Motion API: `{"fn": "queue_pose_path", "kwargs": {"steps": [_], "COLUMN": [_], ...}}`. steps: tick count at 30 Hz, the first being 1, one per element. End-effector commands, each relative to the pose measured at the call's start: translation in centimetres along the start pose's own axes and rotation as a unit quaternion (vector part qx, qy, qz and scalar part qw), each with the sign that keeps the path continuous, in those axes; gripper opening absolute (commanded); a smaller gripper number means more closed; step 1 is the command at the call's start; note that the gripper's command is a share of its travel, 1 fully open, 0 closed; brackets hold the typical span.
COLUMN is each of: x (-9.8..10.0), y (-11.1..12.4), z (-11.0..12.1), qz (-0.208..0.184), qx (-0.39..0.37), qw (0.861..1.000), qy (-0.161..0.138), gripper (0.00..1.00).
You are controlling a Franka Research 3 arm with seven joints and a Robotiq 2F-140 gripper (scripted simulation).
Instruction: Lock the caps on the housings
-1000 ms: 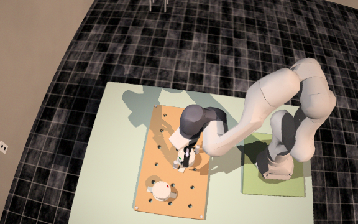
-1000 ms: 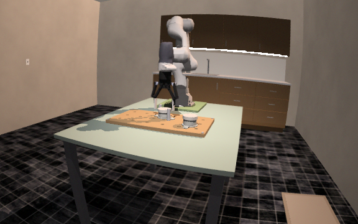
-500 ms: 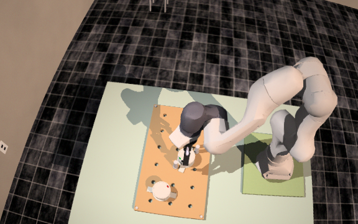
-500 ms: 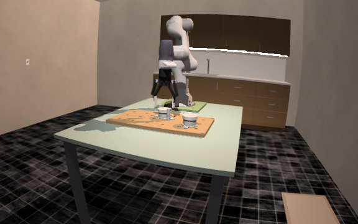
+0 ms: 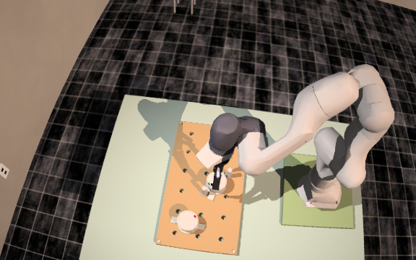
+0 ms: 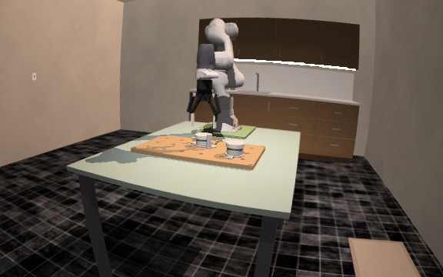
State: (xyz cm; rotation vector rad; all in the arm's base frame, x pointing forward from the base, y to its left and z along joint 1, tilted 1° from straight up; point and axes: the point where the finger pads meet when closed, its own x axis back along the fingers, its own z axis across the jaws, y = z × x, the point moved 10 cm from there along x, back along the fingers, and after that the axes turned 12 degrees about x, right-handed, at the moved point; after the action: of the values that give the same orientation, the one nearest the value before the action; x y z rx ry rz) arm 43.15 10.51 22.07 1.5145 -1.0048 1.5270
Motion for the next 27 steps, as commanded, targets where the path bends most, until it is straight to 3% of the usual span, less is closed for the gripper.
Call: {"fn": "queue_pose_path", "kwargs": {"steps": [1, 15, 27], "x": [0.7, 2.3, 2.6], "y": [0.3, 0.3, 0.3], "z": [0.1, 0.1, 0.1], "qz": [-0.007, -0.007, -0.007], "qx": [-0.007, -0.007, -0.007], "qw": [1.000, 1.000, 1.000], "qy": [0.002, 0.002, 0.002], "gripper": [0.78, 0.78, 0.78]}}
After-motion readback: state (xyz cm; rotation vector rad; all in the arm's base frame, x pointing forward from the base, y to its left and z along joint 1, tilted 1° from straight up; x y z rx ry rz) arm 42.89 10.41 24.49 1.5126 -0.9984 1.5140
